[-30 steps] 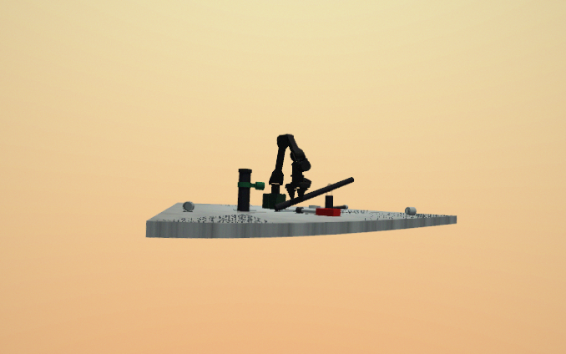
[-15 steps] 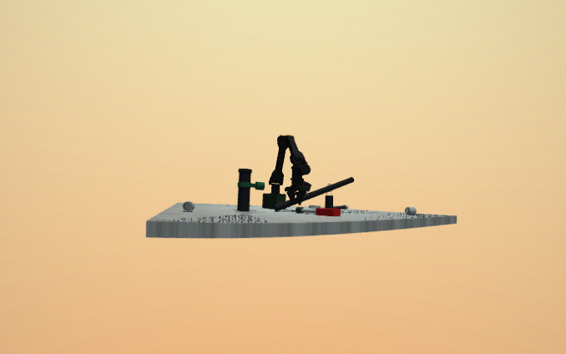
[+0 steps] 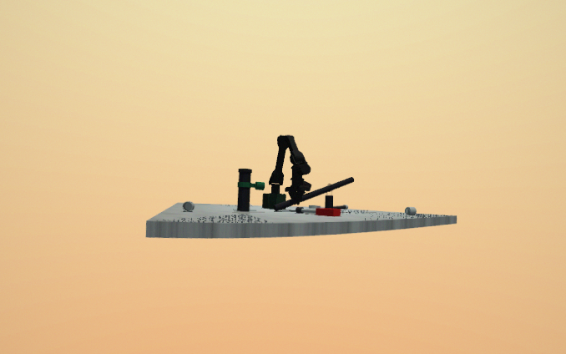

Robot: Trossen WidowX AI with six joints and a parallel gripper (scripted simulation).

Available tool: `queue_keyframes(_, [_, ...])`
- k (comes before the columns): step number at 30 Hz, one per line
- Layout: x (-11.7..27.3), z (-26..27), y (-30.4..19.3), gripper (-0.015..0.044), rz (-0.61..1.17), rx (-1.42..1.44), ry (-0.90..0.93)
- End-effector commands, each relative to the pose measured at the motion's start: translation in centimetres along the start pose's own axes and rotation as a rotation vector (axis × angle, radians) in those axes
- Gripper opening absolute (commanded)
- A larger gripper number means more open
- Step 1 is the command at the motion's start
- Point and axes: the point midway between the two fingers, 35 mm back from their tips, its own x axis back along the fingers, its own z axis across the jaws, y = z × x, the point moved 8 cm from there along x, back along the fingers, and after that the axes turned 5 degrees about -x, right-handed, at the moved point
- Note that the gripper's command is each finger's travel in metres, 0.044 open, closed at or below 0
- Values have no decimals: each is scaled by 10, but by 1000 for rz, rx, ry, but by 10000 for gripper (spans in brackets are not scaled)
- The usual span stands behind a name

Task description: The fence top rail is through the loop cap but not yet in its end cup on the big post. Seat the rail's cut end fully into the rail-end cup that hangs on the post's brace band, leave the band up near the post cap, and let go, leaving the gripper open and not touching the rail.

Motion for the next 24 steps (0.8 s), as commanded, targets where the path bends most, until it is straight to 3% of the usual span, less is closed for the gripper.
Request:
queue_keyframes(1, [-1, 2, 0, 143, 1, 1, 13])
queue_keyframes(3, [-1, 2, 0, 130, 1, 1, 13])
queue_keyframes(8, [4, 0, 0, 0, 1, 1, 13])
queue_keyframes(14, [13, -3, -3, 0, 44, 4, 8])
queue_keyframes(24, [67, -9, -19, 0, 304, 26, -16])
